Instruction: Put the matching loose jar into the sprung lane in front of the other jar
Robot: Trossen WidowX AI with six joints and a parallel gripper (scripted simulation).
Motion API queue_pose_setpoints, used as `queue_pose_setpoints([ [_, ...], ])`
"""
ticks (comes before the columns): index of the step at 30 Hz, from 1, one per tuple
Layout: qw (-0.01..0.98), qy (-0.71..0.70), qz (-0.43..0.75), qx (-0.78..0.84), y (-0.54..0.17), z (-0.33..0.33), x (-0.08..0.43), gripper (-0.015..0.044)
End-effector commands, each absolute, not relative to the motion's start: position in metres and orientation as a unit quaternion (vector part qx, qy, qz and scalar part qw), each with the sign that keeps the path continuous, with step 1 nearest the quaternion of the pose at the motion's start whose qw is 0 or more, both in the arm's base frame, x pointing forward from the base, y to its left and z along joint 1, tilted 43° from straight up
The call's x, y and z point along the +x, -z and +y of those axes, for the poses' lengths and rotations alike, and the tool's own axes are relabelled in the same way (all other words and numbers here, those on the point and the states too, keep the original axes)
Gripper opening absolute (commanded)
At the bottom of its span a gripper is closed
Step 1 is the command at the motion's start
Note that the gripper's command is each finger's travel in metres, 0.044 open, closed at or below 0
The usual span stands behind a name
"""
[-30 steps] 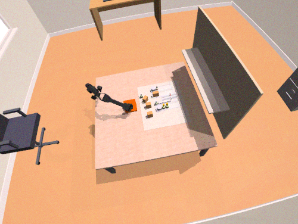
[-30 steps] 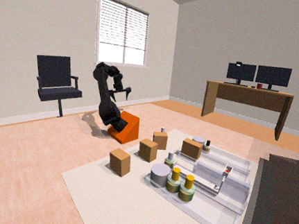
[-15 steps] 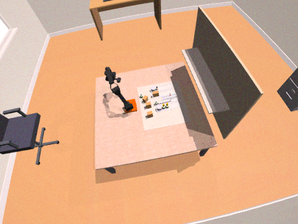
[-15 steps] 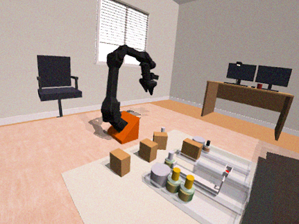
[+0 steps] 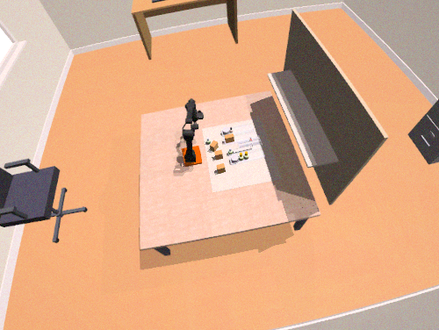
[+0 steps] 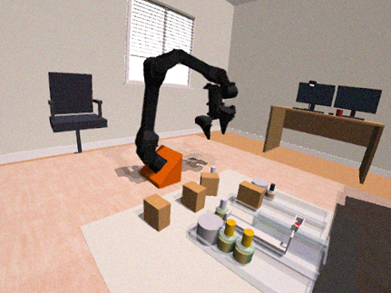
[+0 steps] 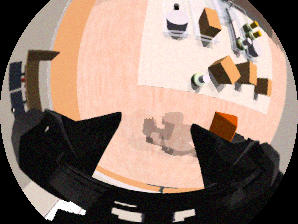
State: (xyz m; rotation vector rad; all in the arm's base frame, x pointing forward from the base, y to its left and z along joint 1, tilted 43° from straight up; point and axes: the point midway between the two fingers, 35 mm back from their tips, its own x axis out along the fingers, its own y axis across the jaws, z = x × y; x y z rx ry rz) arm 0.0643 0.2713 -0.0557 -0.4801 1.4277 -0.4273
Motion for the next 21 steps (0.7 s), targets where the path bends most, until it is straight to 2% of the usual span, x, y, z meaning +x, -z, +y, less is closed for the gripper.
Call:
queue_pose_setpoints([
  [1,0.729,0.34,0.585,-0.102,0.04,0.224,0.113,0.044],
  [5,0.727,0.457,0.513,-0.005,0.031,0.182,0.145,0.044],
  [21,0.727,0.462,0.508,-0.001,0.051,0.164,0.148,0.044],
])
